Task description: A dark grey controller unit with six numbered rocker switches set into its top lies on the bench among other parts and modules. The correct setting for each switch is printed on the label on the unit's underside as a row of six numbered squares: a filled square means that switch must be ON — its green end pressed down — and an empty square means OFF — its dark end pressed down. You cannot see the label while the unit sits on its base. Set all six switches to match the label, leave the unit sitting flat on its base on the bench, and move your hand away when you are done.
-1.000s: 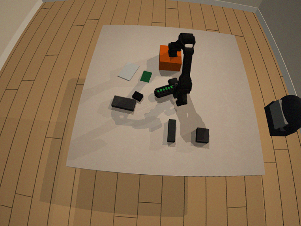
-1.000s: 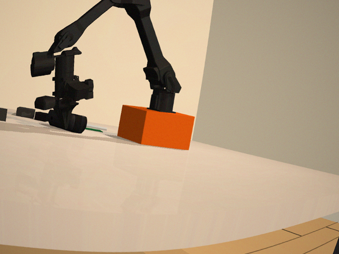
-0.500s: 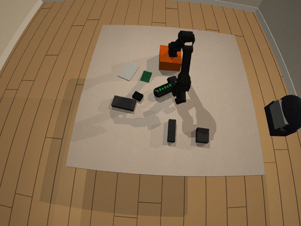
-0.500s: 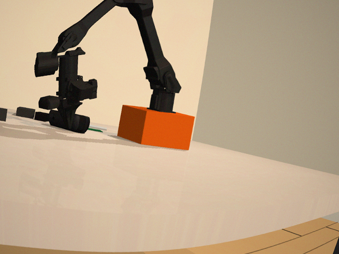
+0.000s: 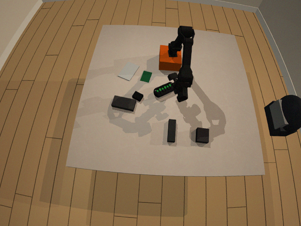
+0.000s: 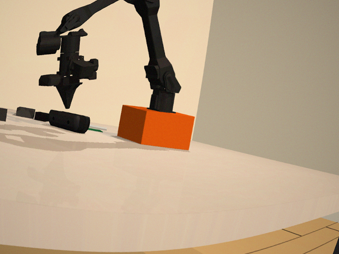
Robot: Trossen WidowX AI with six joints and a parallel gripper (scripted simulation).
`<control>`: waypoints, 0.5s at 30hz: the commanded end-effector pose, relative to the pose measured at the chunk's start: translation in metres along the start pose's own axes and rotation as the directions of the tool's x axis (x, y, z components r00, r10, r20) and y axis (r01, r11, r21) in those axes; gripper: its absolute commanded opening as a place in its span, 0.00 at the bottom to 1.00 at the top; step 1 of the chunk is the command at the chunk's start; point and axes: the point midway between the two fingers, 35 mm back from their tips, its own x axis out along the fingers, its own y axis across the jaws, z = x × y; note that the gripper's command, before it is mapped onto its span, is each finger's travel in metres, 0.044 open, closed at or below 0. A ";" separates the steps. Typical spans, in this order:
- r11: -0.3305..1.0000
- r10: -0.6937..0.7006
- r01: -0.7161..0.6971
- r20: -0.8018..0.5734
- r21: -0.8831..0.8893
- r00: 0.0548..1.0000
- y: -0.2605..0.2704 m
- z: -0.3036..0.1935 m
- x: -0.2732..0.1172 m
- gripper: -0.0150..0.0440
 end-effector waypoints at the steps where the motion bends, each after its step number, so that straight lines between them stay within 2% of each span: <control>1: 0.997 -0.073 0.073 0.000 -0.020 0.997 0.017 -0.008 -0.007 0.25; 8: 0.971 -0.222 0.219 -0.019 -0.091 0.975 0.054 -0.016 -0.008 0.25; 15: 0.968 -0.236 0.233 -0.023 -0.099 0.971 0.057 -0.016 -0.007 0.25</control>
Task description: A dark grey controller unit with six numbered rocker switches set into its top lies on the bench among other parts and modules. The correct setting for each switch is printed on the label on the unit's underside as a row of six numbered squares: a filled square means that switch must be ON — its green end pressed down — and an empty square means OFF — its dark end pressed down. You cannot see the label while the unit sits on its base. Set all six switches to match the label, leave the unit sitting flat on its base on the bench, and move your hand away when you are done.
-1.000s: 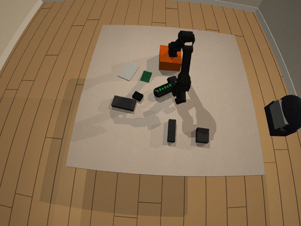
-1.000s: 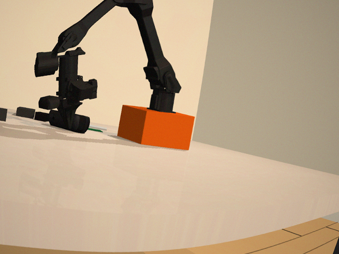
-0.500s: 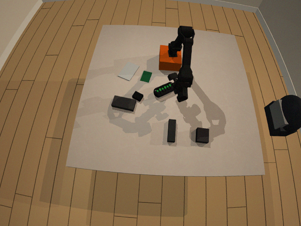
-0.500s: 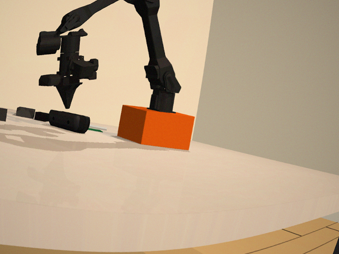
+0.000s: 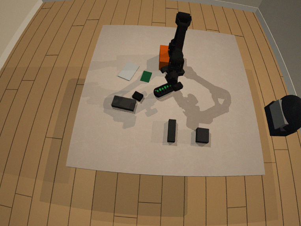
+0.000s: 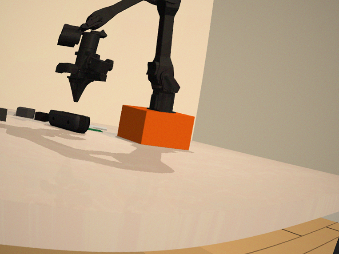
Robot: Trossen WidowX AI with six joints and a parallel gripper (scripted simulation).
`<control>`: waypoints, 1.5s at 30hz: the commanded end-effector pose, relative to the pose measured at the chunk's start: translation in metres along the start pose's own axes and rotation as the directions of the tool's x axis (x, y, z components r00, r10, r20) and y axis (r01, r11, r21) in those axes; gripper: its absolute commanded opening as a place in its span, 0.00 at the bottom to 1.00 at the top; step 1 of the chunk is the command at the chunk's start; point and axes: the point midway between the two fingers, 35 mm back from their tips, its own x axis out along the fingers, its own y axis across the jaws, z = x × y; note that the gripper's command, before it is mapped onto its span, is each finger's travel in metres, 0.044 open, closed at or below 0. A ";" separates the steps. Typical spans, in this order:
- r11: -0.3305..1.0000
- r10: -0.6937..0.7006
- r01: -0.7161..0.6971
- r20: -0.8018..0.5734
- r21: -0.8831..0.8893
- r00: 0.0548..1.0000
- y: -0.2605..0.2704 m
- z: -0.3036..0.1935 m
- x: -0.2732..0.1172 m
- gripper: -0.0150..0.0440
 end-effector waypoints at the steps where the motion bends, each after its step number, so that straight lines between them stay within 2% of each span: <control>1: 1.000 -0.010 0.010 -0.001 -0.008 1.000 0.001 0.000 0.002 0.25; 29: 1.000 -0.009 0.009 0.003 -0.007 1.000 0.001 0.000 0.043 0.25; 45: 1.000 -0.010 0.010 0.004 -0.006 1.000 0.001 0.000 0.041 0.25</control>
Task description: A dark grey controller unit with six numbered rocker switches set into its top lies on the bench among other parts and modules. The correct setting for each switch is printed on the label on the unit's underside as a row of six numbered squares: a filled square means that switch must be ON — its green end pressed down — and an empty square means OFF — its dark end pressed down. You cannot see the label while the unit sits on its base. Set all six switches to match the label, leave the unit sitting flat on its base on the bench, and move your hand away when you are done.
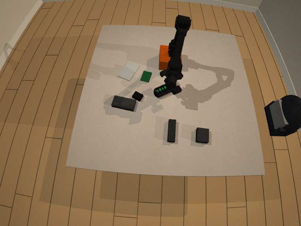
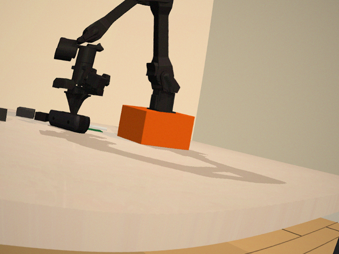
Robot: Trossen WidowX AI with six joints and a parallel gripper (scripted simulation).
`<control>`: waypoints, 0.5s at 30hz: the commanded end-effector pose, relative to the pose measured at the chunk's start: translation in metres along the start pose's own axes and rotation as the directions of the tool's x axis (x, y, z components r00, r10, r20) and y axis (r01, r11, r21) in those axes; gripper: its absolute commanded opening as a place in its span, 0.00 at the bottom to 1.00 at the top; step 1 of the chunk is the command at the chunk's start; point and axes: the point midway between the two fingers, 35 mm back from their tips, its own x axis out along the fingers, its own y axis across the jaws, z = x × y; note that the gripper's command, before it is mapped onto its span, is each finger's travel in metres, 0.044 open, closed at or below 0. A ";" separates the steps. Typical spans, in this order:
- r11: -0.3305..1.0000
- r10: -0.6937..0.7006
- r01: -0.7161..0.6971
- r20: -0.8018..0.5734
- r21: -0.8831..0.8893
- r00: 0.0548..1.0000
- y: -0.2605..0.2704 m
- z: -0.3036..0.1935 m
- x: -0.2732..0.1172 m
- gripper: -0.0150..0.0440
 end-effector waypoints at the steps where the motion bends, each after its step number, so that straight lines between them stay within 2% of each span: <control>1: 1.000 0.000 0.000 0.000 0.000 1.000 -0.001 -0.001 -0.010 0.25; 5: 1.000 0.001 -0.001 -0.002 -0.001 1.000 0.000 0.000 -0.045 0.25; 15: 1.000 0.002 -0.002 -0.003 -0.012 1.000 0.022 -0.017 -0.045 0.25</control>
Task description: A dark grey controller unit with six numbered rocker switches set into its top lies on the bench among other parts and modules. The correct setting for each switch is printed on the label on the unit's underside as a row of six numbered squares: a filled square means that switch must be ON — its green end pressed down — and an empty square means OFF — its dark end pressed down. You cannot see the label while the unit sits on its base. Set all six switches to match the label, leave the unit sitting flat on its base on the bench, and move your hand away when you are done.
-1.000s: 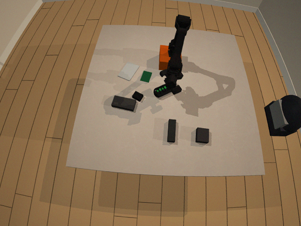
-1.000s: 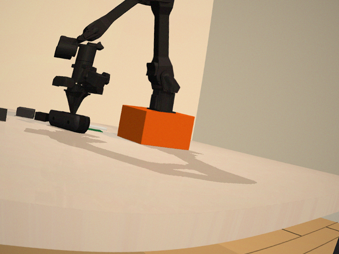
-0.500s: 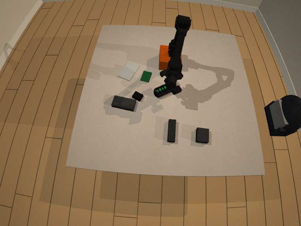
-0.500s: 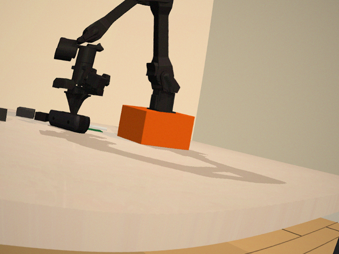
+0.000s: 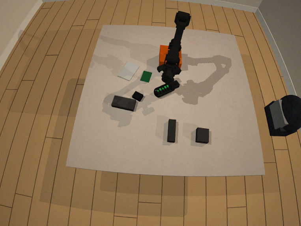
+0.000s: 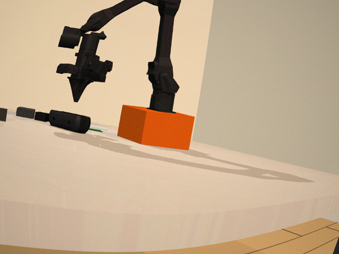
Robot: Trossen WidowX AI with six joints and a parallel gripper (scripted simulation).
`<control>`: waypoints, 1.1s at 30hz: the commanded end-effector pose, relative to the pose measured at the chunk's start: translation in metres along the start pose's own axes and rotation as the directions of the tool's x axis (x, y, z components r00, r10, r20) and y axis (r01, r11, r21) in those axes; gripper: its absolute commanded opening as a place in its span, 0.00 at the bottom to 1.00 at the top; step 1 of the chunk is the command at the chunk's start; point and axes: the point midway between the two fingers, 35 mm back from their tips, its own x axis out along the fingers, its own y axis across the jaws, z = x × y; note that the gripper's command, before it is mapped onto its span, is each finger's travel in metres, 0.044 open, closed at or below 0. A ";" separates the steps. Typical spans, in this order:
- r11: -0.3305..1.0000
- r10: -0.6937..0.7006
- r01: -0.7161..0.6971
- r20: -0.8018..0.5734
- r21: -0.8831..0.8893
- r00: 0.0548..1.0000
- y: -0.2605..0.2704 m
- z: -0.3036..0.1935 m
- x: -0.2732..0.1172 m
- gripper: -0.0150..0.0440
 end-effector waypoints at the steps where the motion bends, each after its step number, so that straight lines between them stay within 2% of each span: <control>1: 1.000 0.000 0.000 0.001 -0.008 1.000 0.006 -0.002 -0.001 0.25; 33: 1.000 0.000 0.000 0.001 -0.008 1.000 0.005 -0.003 0.044 0.25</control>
